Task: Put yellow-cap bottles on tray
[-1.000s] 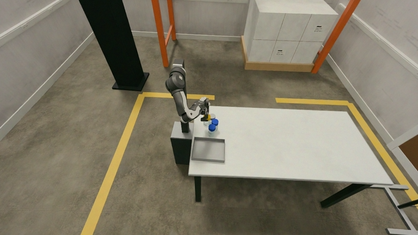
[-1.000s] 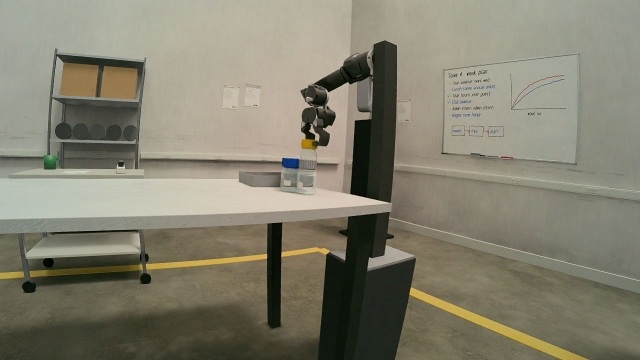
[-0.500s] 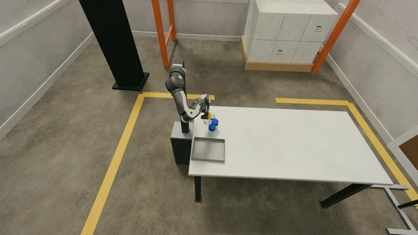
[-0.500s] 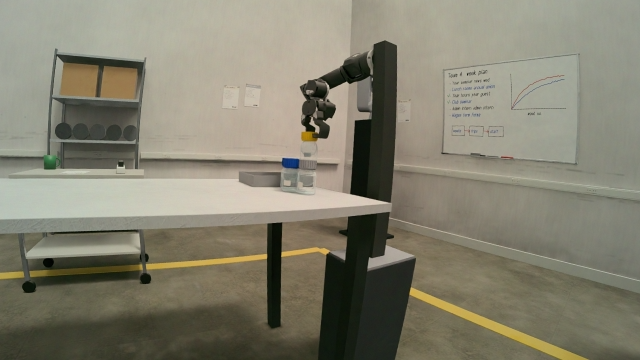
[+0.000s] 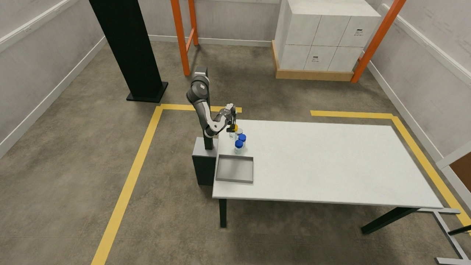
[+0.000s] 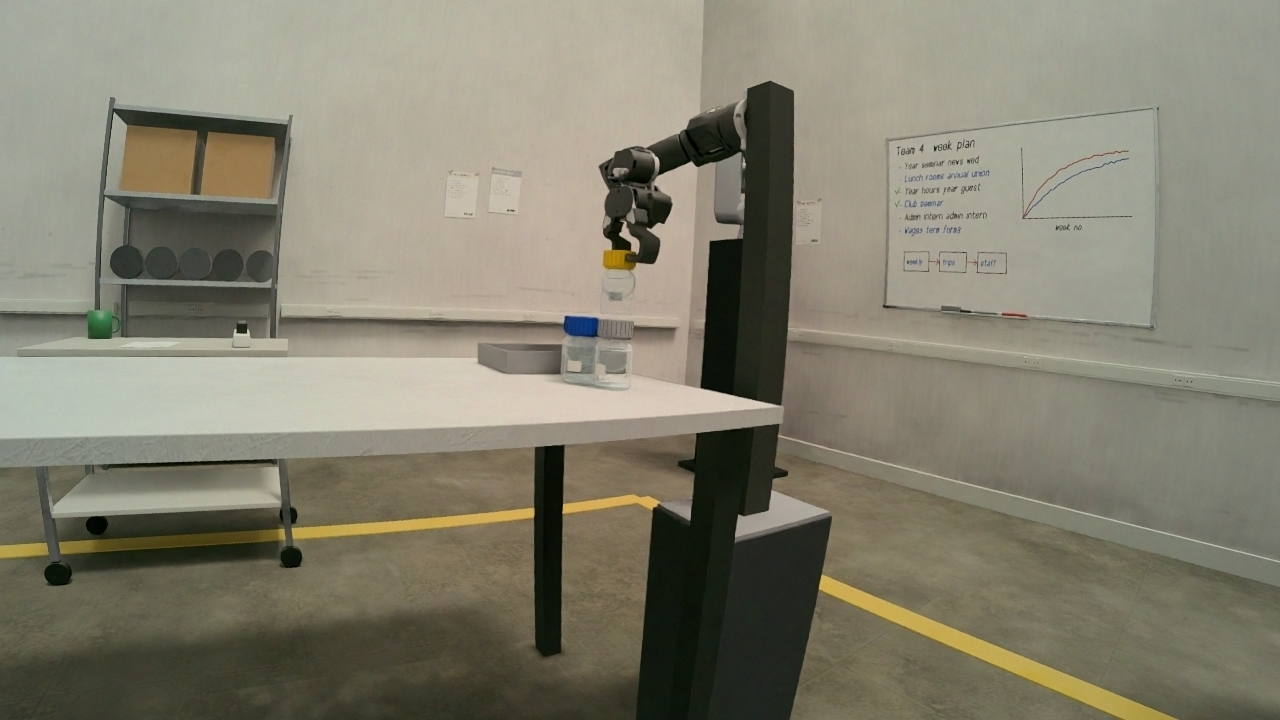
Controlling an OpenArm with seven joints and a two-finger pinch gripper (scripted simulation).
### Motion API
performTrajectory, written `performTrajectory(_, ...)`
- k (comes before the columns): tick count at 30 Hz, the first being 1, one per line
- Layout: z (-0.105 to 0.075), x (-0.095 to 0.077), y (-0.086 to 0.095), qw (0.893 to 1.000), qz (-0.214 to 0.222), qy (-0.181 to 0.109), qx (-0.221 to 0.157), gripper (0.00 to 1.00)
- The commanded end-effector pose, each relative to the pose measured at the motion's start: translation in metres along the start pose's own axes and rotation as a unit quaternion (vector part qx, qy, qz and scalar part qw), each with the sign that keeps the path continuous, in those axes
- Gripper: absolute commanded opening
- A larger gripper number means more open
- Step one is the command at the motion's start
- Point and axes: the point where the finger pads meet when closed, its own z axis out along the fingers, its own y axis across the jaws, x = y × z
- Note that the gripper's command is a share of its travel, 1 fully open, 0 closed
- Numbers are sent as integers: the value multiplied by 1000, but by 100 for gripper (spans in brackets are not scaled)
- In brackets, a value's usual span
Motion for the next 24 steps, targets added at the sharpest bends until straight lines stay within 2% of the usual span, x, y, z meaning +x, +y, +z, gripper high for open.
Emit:
performTrajectory(1,-1,-1,0,1000,2,-3,1,0)
performTrajectory(11,-1,-3,-10,1000,0,-2,-1,0)
performTrajectory(16,-1,-7,-24,1000,0,-2,-1,0)
performTrajectory(18,-1,-7,-24,1000,0,-2,-1,0)
performTrajectory(24,-1,-12,-45,1000,0,-2,0,0)
